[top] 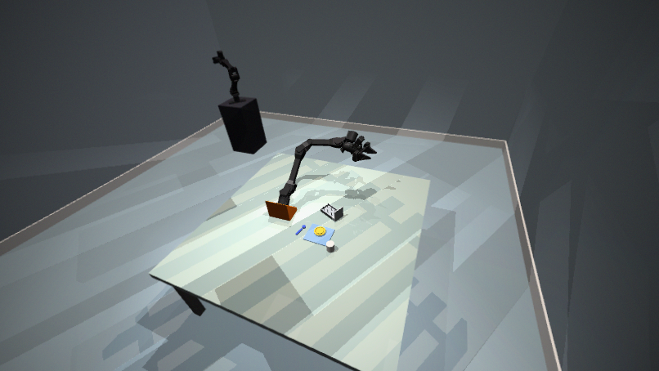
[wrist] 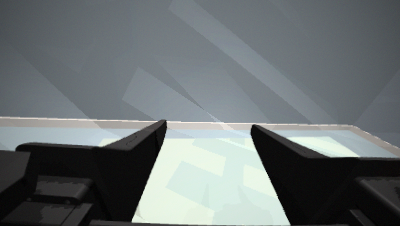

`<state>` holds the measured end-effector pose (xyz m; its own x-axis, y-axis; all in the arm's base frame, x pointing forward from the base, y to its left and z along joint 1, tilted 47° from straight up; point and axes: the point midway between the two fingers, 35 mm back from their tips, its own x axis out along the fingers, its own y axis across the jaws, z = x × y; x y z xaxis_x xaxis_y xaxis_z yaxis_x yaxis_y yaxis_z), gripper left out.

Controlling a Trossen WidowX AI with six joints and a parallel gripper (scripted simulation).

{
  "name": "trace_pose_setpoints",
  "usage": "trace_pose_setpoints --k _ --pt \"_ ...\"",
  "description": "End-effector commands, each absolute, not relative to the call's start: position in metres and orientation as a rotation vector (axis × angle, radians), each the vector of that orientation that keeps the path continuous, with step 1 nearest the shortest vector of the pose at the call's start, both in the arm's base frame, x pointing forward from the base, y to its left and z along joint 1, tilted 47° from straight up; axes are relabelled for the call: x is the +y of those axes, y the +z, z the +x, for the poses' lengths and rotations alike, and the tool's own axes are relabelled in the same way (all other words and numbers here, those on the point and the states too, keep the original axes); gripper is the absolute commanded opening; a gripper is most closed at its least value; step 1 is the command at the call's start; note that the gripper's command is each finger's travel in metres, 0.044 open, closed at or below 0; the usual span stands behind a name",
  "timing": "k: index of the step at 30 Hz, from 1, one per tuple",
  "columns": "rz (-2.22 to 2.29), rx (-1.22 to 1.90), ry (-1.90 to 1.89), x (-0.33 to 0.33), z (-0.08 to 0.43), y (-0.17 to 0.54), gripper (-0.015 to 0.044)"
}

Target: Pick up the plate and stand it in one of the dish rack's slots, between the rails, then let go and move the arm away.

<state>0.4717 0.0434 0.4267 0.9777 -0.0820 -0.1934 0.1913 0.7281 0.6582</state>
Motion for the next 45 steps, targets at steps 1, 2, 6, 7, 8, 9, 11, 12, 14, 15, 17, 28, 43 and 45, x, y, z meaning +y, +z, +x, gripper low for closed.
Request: trace_pose_setpoints --k 1,2,6,7,8,9,11,12,14,15,17,28,43,45 --pt "0.737 0.159 -0.153 0.043 0.472 0.425 0.04" --pt "0.725 0.171 -0.157 0.041 0.474 0.422 0.04" --pt "0.636 0.268 -0.183 0.027 0.484 0.391 0.04" --pt "0.614 0.294 -0.189 0.023 0.486 0.383 0.04" --pt "0.593 0.32 -0.194 0.019 0.488 0.375 0.04" --pt "0.572 0.346 -0.199 0.015 0.49 0.368 0.04" --pt "0.531 0.401 -0.207 0.007 0.493 0.351 0.04" --pt "0.511 0.43 -0.21 0.002 0.494 0.343 0.04" --pt "0.472 0.487 -0.215 -0.007 0.496 0.326 0.04" --pt "0.453 0.516 -0.216 -0.012 0.496 0.317 0.04" --pt "0.419 0.574 -0.216 -0.021 0.497 0.301 0.04" --pt "0.281 0.912 -0.164 -0.073 0.481 0.208 0.04" --pt "0.304 1.33 0.095 -0.134 0.412 0.098 0.04" --pt "0.331 1.369 0.146 -0.14 0.4 0.086 0.04"
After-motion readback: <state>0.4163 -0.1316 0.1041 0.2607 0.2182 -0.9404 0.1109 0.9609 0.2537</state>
